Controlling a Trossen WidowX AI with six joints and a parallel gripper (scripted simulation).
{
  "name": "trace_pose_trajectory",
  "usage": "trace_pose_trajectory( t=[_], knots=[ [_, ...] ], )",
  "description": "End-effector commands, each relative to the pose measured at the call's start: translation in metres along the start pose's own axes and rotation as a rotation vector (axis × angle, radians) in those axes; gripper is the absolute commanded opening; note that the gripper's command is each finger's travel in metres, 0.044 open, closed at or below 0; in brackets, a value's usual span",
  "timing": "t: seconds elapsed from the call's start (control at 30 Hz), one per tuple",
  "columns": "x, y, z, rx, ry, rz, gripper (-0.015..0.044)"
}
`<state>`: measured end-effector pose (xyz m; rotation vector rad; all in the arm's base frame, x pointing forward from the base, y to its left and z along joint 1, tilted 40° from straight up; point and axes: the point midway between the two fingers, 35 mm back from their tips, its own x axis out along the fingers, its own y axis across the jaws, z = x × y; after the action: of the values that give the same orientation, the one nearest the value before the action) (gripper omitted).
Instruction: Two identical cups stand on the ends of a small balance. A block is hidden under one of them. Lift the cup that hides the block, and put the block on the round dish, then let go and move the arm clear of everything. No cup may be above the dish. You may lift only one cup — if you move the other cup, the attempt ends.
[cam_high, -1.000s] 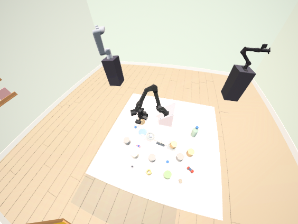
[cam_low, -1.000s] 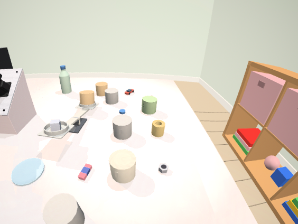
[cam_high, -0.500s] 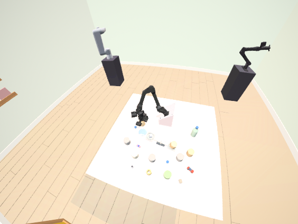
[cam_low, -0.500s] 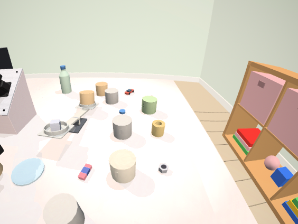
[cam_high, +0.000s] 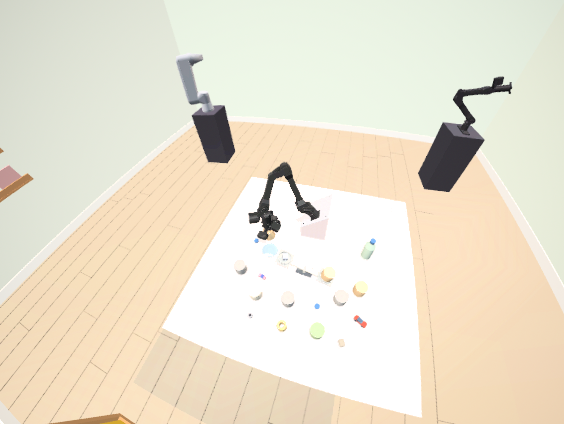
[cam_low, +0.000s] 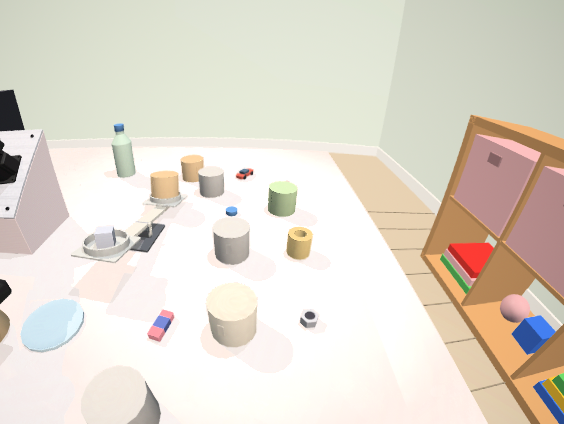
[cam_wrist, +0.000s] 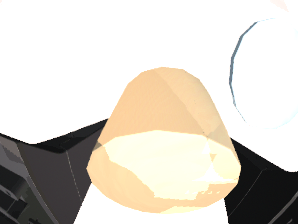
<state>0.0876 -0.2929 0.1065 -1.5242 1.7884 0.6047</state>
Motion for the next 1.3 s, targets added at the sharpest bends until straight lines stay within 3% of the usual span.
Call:
trace_pose_trajectory(
  t=[0.0,0.3,0.43,0.6,0.83,1.27],
  knots=[
    [0.000,0.000,0.000,0.001,0.000,0.000,0.0210],
    [-0.009,-0.001,-0.001,0.001,0.001,-0.001,0.0440],
    [-0.052,-0.001,-0.001,0.000,0.002,-0.006,0.0440],
    [-0.054,-0.001,-0.001,0.000,0.002,-0.007,0.0440],
    [-0.063,-0.016,-0.011,0.092,0.048,-0.059,0.0260],
    [-0.064,-0.041,0.007,0.453,-0.007,-0.060,0.0260]
  ],
)
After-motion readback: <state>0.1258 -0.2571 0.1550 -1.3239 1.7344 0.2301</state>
